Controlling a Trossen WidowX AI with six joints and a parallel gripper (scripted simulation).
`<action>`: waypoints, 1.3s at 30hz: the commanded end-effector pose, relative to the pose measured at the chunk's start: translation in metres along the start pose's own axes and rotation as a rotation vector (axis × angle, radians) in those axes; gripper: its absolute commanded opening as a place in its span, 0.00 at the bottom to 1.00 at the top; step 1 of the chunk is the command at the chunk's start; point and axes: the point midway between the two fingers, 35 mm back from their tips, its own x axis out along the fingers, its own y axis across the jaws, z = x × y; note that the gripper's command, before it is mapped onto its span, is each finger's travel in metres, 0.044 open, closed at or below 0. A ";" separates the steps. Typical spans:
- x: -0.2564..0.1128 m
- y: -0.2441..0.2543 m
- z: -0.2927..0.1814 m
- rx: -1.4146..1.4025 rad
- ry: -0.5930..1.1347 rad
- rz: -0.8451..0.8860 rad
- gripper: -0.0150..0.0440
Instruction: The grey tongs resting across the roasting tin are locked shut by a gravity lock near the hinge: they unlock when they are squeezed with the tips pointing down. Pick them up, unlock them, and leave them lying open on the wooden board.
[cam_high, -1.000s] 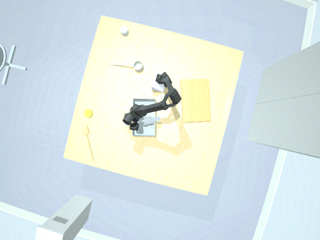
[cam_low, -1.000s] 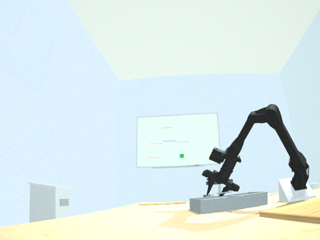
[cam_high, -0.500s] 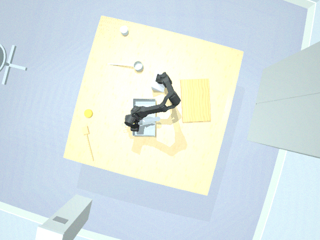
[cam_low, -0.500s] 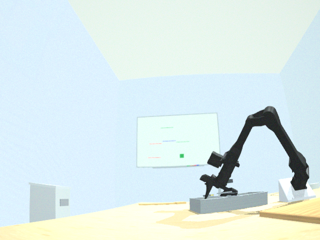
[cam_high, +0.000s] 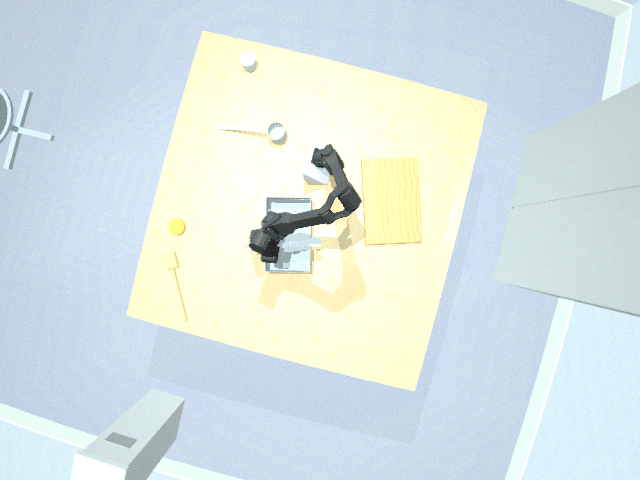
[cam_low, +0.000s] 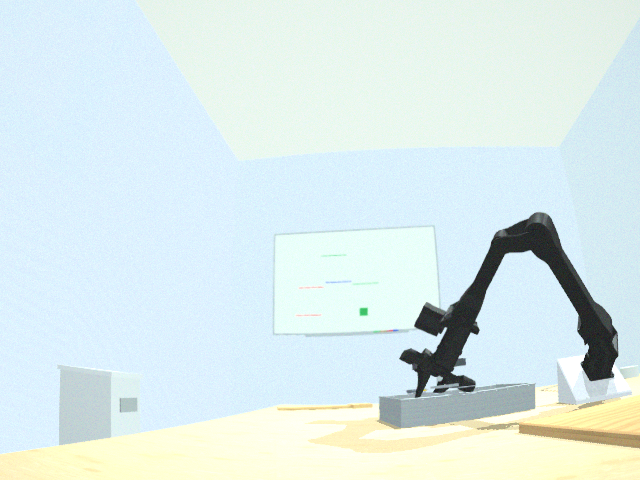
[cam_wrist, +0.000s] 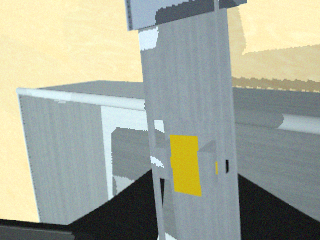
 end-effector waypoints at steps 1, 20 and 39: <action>0.000 0.000 0.000 -0.001 0.000 0.000 0.41; -0.049 0.031 0.002 0.004 -0.007 -0.006 0.00; -0.065 0.041 0.003 -0.010 -0.013 -0.042 0.00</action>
